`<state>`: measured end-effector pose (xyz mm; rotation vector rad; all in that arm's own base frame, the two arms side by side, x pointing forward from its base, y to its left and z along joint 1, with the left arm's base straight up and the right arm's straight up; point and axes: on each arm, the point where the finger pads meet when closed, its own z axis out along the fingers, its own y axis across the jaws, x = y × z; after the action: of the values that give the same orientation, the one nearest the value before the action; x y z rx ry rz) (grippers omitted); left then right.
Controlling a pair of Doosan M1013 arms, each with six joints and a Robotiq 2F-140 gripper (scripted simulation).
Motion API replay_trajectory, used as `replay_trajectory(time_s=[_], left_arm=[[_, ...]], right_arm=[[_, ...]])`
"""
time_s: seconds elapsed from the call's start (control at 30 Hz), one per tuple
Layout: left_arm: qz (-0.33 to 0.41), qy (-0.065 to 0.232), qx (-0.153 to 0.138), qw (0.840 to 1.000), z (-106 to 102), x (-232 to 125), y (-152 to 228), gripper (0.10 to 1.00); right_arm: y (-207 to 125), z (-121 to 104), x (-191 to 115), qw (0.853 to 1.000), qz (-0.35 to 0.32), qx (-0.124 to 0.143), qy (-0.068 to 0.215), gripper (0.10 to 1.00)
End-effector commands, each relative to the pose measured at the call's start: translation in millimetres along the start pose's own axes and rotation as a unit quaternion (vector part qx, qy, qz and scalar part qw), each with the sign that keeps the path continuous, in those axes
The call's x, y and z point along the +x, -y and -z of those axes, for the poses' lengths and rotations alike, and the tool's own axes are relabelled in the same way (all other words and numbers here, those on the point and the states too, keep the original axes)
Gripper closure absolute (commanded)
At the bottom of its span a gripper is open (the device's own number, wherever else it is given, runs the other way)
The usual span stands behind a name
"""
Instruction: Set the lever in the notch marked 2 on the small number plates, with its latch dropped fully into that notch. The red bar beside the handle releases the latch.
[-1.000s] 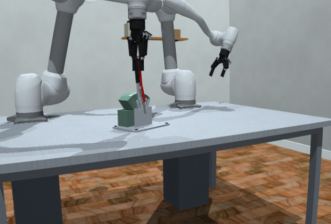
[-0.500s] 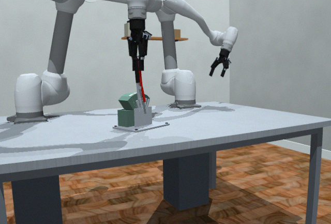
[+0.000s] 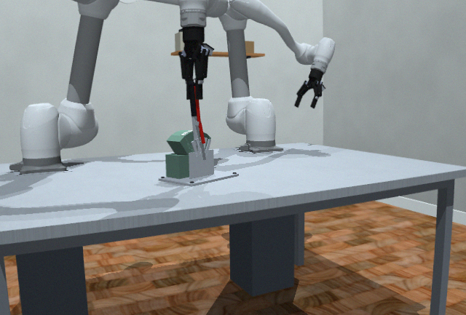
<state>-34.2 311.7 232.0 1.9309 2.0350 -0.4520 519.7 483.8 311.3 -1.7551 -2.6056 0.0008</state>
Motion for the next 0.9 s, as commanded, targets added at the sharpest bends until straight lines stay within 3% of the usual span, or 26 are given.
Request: replay_trajectory(time_s=[0.0,0.87], left_arm=[[0.0,-0.001,0.0,1.0,0.6,0.1,0.2,0.098],[0.0,-0.001,0.0,1.0,0.6,0.1,0.2,0.098]], right_arm=[[-0.4,0.8,1.0,1.0,0.0,-0.001,0.0,0.999],[-0.4,0.4,46.7,1.0,0.0,-0.001,-0.001,0.999]])
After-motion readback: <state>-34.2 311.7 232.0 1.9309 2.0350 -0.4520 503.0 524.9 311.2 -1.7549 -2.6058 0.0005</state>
